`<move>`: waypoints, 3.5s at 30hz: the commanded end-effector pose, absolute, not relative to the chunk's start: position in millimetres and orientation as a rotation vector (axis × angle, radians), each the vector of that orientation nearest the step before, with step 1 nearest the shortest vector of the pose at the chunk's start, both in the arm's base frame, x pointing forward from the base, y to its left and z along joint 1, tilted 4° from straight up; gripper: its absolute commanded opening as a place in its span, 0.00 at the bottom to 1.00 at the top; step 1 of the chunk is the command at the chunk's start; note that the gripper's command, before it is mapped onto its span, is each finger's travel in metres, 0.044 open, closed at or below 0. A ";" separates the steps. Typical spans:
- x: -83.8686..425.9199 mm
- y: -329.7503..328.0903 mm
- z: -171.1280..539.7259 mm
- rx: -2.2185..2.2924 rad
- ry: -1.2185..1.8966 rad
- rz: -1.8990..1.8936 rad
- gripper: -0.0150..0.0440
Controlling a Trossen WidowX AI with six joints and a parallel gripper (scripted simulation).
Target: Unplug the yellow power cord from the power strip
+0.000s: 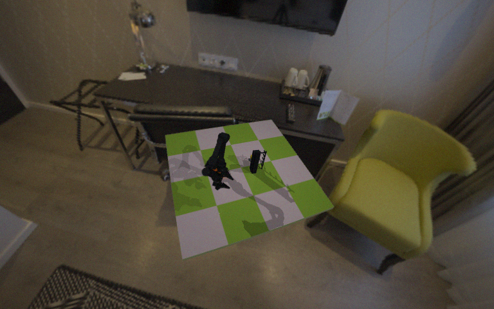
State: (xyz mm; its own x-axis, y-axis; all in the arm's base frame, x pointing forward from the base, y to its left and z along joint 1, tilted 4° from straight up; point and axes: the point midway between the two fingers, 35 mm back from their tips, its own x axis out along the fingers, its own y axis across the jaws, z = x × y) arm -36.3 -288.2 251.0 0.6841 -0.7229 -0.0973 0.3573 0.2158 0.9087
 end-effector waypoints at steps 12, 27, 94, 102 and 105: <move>26.7 -314.2 250.1 1.060 -0.189 -0.686 0.53; 179.8 -315.0 246.5 0.840 0.176 -0.461 0.53; 331.5 71.7 83.9 -1.120 1.320 1.041 0.53; 332.1 67.8 84.1 -1.120 1.320 1.041 0.53; 331.4 63.1 84.4 -1.120 1.321 1.041 0.53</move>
State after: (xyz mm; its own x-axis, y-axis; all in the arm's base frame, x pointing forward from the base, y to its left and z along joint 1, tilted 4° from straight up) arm 332.6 68.9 84.4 0.0096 -0.0513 -0.9986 -0.9833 0.1809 -0.0187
